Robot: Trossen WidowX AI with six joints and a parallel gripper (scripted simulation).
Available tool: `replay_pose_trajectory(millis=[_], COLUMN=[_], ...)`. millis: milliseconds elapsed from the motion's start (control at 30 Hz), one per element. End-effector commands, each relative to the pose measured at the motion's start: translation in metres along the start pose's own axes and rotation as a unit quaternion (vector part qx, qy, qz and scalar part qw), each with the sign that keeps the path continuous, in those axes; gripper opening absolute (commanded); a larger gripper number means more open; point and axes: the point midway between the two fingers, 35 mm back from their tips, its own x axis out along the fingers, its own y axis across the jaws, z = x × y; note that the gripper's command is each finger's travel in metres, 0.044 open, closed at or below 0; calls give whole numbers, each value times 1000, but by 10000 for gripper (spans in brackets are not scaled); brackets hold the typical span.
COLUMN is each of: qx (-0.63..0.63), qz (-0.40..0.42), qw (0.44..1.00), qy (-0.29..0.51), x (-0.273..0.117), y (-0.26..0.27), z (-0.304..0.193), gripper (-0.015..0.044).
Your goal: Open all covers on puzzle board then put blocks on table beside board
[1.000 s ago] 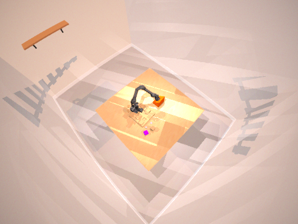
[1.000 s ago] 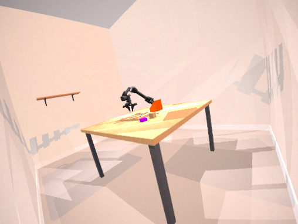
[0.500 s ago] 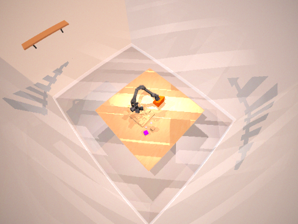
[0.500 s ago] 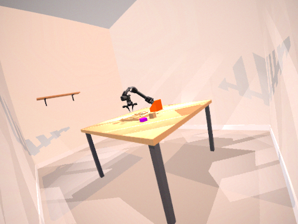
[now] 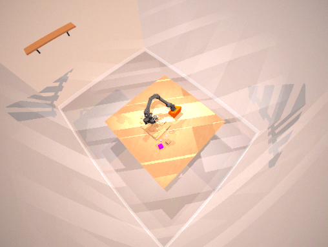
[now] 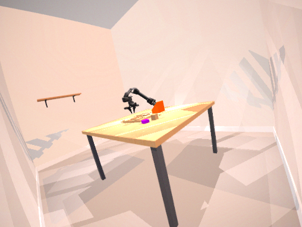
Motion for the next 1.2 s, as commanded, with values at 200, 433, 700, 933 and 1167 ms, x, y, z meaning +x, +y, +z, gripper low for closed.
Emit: replay_pose_trajectory(millis=[200,433,700,933,1167], qx=[-154,-234,-234,-234,-234], qz=[-1,0,0,0,-1], qw=[988,972,972,972,972], qy=[2,2,2,2,2], x=[-1,-1,2,21,35], y=[0,-1,-1,-1,-1], z=[-1,-1,-1,-1,-2], gripper=[144,144,144,144,144])
